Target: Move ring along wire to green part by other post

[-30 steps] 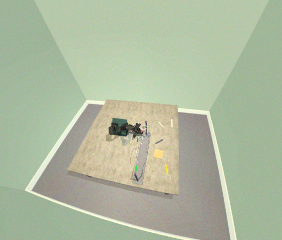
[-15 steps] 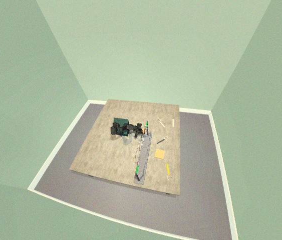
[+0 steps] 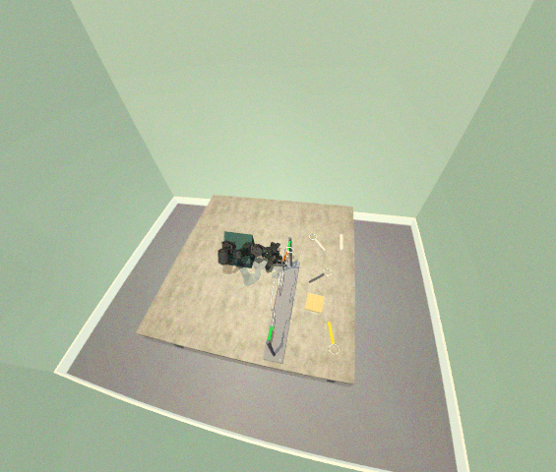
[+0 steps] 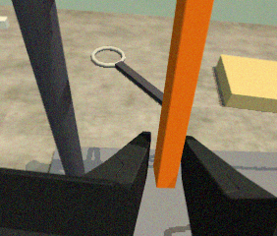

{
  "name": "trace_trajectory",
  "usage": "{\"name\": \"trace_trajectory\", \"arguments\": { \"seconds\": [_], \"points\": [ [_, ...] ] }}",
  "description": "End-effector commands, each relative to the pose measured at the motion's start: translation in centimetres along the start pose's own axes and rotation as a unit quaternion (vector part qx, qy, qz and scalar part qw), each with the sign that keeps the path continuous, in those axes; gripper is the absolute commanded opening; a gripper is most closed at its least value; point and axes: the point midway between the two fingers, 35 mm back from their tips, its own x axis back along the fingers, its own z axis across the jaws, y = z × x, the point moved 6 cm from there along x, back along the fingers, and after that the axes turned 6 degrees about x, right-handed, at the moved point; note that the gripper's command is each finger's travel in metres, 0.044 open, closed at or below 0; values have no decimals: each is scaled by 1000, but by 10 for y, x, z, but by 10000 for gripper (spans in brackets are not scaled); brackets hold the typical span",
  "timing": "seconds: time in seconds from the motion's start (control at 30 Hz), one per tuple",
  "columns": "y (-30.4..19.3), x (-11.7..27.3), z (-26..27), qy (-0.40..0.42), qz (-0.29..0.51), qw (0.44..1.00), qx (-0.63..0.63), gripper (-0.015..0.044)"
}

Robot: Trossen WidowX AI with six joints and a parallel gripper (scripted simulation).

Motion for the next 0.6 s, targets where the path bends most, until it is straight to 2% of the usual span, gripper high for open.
{"name": "trace_trajectory", "arguments": {
  "seconds": [0.0, 0.4, 0.57],
  "points": [
    [0, 2, 0, 0, 0, 1000, 0, 160],
    [0, 47, 1, 3, 1, 1000, 3, 160],
    [-1, 50, 1, 3, 1, 1000, 3, 160]
  ]
}}
